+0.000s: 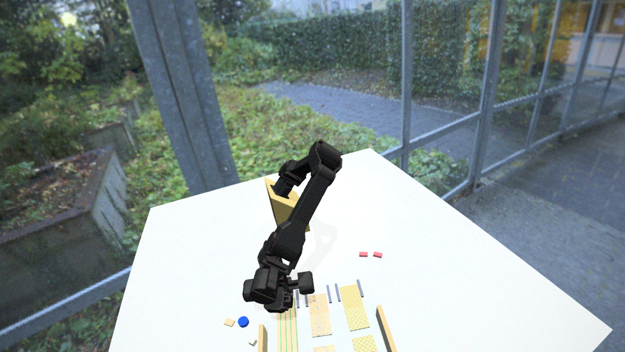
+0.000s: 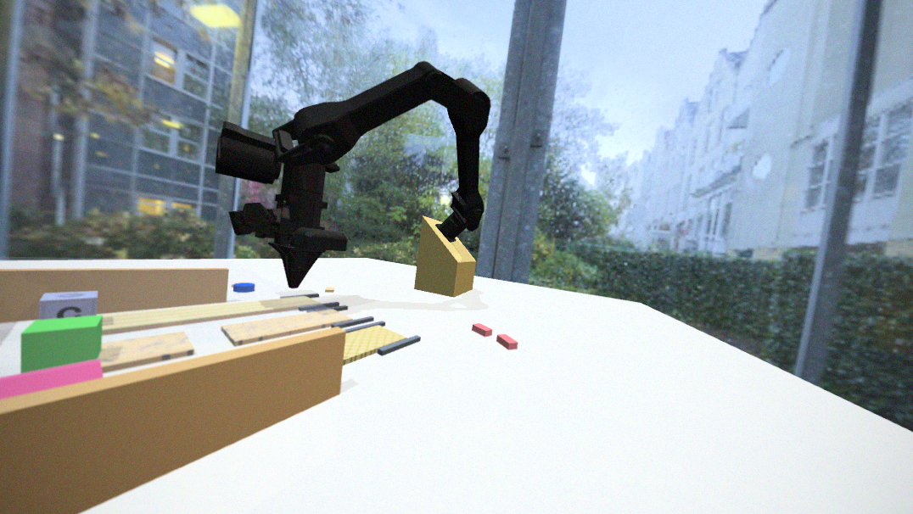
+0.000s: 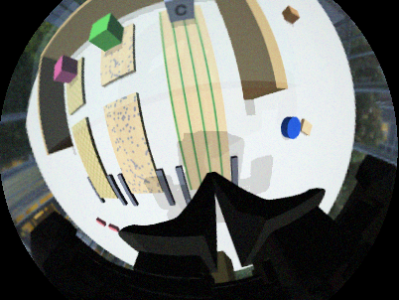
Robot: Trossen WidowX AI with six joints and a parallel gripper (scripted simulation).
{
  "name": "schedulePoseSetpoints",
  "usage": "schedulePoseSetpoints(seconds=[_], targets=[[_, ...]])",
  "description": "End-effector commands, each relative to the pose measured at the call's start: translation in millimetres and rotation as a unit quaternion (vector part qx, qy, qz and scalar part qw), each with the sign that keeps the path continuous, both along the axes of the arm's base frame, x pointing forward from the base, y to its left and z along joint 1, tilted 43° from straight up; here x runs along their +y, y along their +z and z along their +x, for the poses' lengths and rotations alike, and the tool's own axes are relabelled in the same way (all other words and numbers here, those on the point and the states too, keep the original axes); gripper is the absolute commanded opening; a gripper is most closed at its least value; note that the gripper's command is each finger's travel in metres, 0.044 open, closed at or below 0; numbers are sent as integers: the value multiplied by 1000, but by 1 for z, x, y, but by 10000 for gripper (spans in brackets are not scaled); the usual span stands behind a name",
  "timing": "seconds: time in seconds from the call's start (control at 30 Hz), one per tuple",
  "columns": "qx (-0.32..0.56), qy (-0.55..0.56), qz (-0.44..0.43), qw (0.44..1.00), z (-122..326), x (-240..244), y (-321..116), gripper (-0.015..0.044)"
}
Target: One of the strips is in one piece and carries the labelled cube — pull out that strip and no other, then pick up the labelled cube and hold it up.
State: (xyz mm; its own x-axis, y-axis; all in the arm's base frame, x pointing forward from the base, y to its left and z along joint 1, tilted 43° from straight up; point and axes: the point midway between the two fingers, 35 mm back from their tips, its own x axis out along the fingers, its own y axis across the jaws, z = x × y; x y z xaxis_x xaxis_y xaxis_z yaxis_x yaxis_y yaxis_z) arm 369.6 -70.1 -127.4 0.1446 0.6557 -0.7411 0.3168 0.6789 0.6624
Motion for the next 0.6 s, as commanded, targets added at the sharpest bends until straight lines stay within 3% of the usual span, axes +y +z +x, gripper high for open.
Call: schedulePoseSetpoints(seconds=[0.0, 0.57], targets=[[3, -2, 4, 1000, -1, 7, -6, 0], [3, -2, 5, 1000, 0, 18, -15, 0]])
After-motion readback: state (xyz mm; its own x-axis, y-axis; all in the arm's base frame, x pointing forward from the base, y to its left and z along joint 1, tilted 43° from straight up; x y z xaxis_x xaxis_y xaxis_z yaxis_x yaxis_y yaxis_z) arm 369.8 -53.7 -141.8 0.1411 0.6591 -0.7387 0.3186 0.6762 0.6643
